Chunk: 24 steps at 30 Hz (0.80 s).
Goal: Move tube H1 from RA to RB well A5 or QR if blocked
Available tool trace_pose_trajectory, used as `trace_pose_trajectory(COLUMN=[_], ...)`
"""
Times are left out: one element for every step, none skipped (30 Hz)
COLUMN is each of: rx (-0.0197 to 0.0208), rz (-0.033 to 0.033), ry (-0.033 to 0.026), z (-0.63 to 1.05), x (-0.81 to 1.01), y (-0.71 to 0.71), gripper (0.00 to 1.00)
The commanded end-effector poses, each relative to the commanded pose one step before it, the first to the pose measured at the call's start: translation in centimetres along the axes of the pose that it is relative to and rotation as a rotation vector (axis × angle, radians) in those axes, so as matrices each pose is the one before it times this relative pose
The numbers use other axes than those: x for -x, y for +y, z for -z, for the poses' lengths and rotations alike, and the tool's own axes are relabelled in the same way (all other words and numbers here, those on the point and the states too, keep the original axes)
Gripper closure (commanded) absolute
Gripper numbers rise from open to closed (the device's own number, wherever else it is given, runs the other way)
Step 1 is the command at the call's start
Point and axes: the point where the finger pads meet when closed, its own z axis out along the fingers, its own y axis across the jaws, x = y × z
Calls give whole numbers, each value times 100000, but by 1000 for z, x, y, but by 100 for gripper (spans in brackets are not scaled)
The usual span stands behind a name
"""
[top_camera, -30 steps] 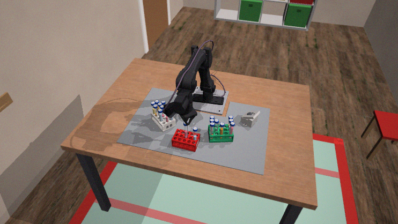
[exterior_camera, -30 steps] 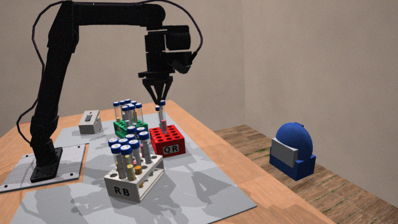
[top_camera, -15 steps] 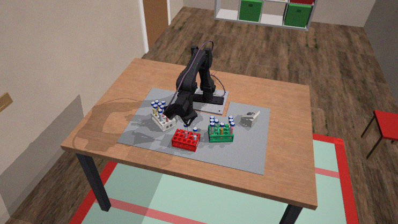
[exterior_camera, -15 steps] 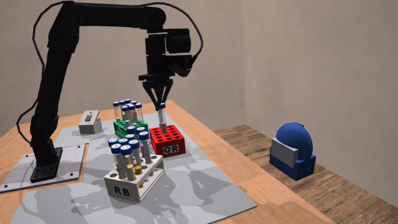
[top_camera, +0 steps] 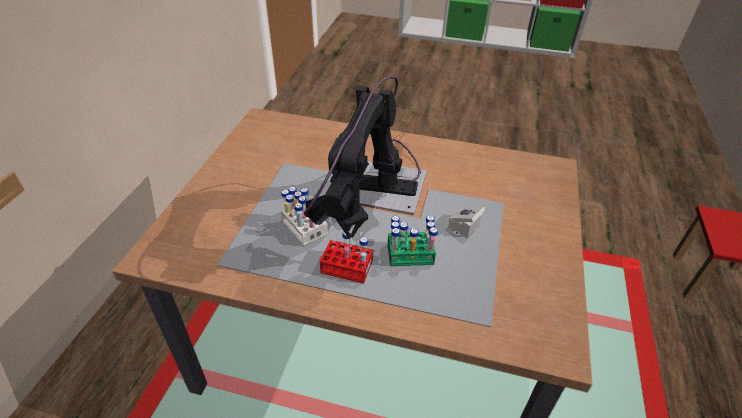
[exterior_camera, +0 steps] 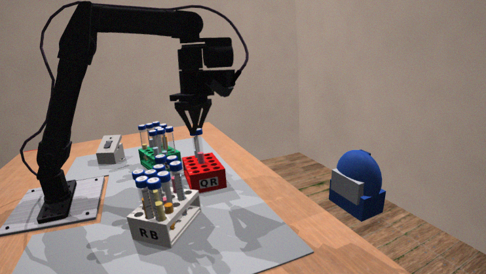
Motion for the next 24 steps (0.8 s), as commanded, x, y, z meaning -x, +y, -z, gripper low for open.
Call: trace_pose_trajectory(rx=[3297,24,-2,1033,245,-812,-471,11,-2,0,0,2946,-4,-182,-1074,-1088,-613,2,341,592,-134,-519,-288,92], rz=[316,-11,-13,-39,-22,-20,-27,-35,-52,0,0,-204,-23,-28,-9,-17,-33,-47,-64,-78,-59,-8,15,6], ry=[-2951,24,-1,-1085,-260,849,495,12,-1,0,0,-3099,-3,186,1125,1141,643,3,-362,-627,137,546,303,-98], z=[607,-50,-51,327,40,-343,-220,-50,-51,0,0,1040,-50,-115,-437,-442,-271,-50,75,167,-98,-238,-154,-16], x=[184,8,16,272,81,-186,-105,10,16,0,0,747,22,-28,-259,-262,-142,13,106,173,-14,-127,-72,27], y=[223,-11,-17,217,42,-203,-125,-15,-19,0,0,647,-18,-60,-270,-275,-163,-20,59,119,-50,-132,-74,16], gripper=[100,100,100,100,100,100,100,100,100,100,100,100,100,100,100,100,100,100,100,100,100,100,100,100])
